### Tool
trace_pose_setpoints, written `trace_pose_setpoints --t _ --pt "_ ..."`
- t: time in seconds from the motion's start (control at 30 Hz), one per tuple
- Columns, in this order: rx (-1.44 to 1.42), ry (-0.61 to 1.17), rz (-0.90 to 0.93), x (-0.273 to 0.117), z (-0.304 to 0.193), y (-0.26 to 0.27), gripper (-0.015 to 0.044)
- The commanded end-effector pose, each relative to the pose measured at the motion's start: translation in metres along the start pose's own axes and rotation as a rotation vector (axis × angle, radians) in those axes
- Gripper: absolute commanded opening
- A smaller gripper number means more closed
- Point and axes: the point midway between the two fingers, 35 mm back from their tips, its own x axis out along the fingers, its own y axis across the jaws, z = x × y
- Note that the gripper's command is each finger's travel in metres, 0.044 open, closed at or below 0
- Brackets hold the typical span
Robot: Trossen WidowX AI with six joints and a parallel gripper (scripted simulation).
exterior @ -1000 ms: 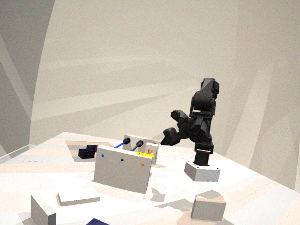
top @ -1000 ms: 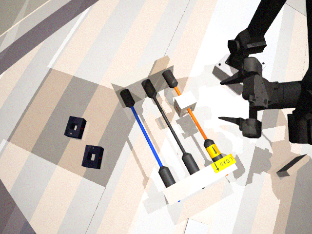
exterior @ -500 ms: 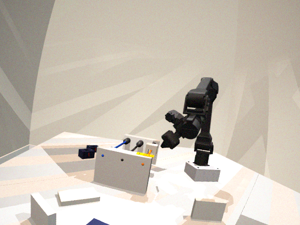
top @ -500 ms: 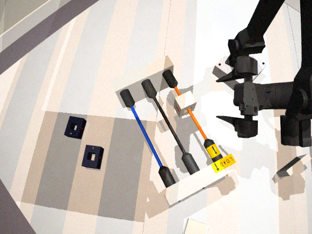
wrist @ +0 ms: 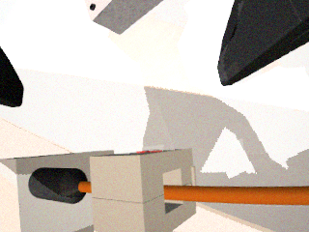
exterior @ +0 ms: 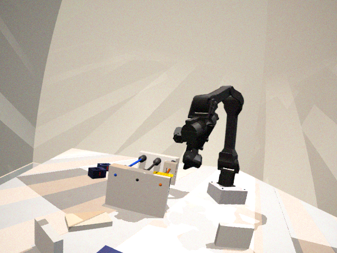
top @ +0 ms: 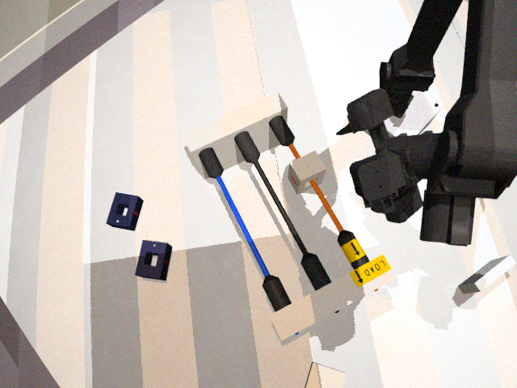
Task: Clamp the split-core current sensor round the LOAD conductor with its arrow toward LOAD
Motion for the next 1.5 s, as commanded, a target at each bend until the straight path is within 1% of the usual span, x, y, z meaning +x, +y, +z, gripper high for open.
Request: trace_pose_setpoints --t 0.0,0.23,0.43,0.67,0.93,1.47 --pt "-0.529 0.121 0.278 0.005 0.025 -0.020 0.0440" --pt "-0.736 0.092 0.404 0.007 0.036 -0.030 0.0440" --pt "-0.926 0.028 0.494 0.007 0.044 -0.038 0.0440" --pt "-1.133 -0.087 0.586 0.008 0.055 -0.050 0.0440" --pt "-1.392 -0.248 0.637 0.009 0.065 -0.062 0.0440" --pt "-1.407 -0.257 0.638 0.009 0.065 -0.063 0.0440"
